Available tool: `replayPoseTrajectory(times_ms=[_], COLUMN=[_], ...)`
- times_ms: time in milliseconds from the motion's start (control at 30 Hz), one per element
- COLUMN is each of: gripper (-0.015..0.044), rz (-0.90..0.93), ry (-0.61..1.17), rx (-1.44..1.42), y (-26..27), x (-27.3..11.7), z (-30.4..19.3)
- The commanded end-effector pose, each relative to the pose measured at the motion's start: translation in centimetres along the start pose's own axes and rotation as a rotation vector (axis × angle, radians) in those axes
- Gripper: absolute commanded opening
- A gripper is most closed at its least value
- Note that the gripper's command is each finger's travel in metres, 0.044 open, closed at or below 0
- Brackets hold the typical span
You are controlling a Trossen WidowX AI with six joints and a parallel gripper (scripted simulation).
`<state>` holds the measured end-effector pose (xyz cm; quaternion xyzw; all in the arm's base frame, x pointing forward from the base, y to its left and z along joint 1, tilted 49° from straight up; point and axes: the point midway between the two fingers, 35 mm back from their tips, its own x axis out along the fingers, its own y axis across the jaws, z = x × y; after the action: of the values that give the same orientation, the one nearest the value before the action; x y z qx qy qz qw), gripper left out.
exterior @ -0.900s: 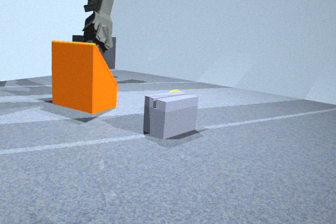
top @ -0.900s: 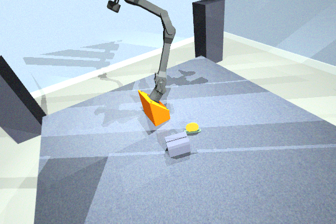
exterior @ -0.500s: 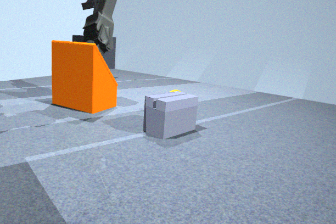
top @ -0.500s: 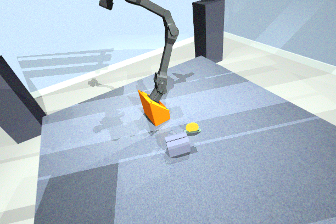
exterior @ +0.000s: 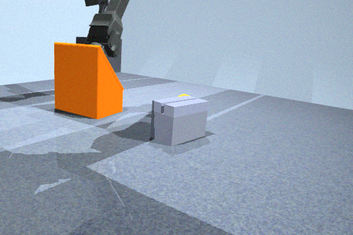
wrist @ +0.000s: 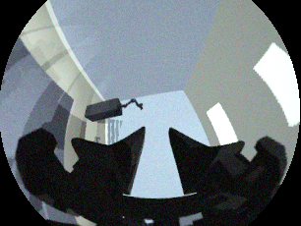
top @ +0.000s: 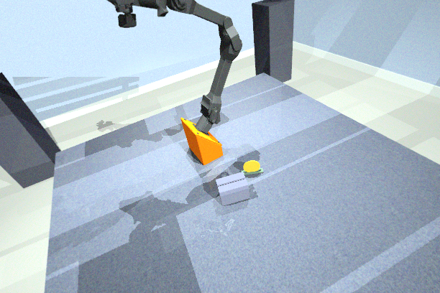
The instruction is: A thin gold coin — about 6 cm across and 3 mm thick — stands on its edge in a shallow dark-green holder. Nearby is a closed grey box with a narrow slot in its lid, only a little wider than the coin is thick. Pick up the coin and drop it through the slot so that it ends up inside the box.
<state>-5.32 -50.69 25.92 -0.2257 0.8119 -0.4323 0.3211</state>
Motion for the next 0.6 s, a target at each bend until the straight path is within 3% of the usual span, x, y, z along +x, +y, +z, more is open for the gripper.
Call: replayPoseTrajectory(times_ms=[0,300,567], gripper=[0.0161,0.0161,0.0161], rz=[0.038,0.154,0.315], ry=[-0.227,-0.688,-1.054], rx=[-0.123,-0.408,-0.673], y=[2.5,10.0,18.6], x=[-3.7,-14.3,-25.2], z=[5.8,15.1,18.1])
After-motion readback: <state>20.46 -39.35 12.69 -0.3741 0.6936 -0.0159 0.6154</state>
